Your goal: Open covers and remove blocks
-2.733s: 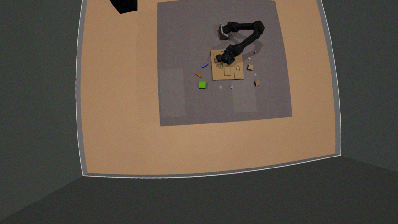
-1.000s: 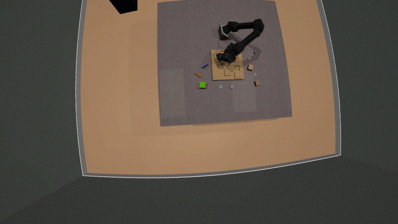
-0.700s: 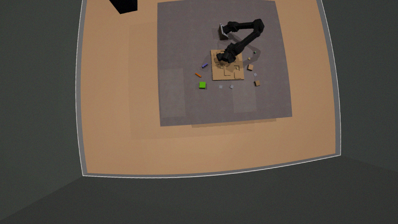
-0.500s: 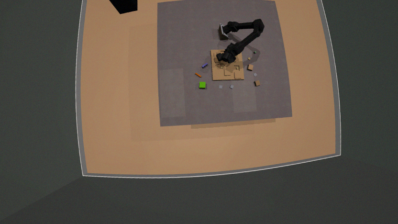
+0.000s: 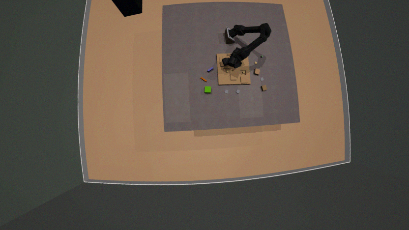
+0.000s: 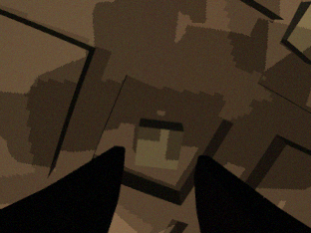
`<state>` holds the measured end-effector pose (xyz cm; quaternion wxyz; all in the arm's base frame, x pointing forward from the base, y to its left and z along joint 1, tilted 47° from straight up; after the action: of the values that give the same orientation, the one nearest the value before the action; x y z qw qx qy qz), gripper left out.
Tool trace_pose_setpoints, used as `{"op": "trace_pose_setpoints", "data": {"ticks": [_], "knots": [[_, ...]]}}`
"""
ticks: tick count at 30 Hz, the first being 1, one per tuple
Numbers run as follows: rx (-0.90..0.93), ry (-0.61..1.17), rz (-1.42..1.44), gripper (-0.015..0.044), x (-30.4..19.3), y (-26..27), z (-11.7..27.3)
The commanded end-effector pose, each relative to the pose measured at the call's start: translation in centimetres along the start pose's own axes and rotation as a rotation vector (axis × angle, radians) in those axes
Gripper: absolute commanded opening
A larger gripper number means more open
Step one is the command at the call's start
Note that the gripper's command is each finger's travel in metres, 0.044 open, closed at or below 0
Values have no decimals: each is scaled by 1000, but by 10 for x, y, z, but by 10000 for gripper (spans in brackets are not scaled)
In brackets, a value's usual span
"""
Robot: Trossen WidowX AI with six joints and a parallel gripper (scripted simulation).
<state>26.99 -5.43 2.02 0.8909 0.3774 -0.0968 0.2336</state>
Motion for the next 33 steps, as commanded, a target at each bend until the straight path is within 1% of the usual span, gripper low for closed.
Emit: {"op": "trace_pose_setpoints", "data": {"ticks": [1, 30, 33], "knots": [[5, -1, -7, 144, -1, 1, -6], [6, -2, -7, 144, -2, 1, -20], [2, 0, -1, 124, -1, 1, -18]]}}
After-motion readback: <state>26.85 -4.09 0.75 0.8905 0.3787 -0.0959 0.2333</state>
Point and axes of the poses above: the point midway between the two fingers, 35 mm back from their tips, its own z axis back along the fingers, its own y axis across the jaws, x = y × z, the point moved 7 cm from there along z, back along the fingers, and after that the axes turned 14 degrees about z, right-handed, at the moved point
